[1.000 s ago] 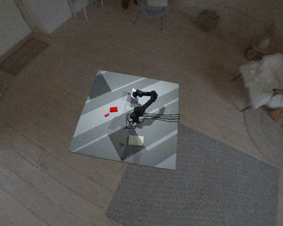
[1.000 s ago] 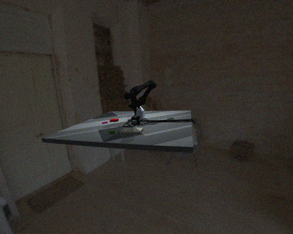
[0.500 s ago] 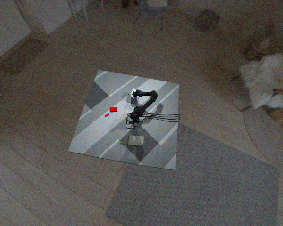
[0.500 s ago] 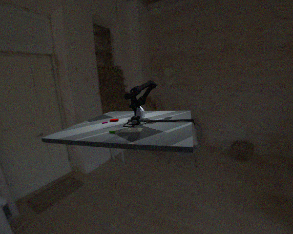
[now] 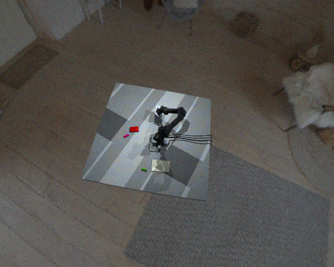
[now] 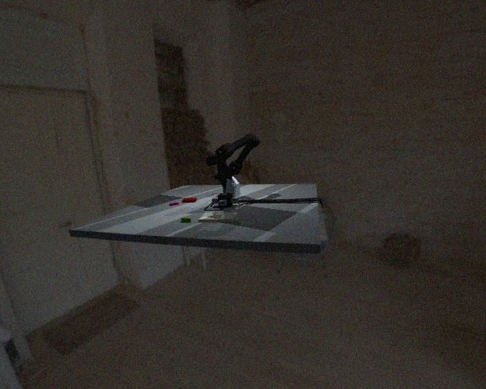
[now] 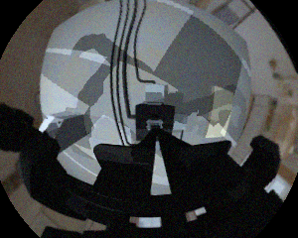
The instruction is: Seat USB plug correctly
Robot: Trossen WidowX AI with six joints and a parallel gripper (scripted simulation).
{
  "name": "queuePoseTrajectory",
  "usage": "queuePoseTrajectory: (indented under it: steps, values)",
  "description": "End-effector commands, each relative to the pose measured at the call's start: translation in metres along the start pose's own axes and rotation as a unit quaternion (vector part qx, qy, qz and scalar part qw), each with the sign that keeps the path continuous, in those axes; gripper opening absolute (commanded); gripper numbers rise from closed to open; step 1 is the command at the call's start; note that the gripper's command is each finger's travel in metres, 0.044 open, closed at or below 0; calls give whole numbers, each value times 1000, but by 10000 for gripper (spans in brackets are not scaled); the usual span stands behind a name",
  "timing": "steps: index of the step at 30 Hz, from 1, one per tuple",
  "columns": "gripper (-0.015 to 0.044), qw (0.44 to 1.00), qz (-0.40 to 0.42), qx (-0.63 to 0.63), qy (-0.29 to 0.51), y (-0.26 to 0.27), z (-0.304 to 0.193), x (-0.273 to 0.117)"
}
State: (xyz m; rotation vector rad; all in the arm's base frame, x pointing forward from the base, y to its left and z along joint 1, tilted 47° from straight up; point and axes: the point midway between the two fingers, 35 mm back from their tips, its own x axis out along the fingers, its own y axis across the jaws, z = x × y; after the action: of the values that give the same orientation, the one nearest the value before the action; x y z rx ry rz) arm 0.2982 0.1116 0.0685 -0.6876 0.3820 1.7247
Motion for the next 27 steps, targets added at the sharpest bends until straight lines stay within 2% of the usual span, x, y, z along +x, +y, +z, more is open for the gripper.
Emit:
queuePoseTrajectory:
  steps: [1, 27]
  values:
    - [0, 1000, -2, 2, -3, 0, 1, 1]
    - [0, 1000, -2, 2, -3, 0, 0, 4]
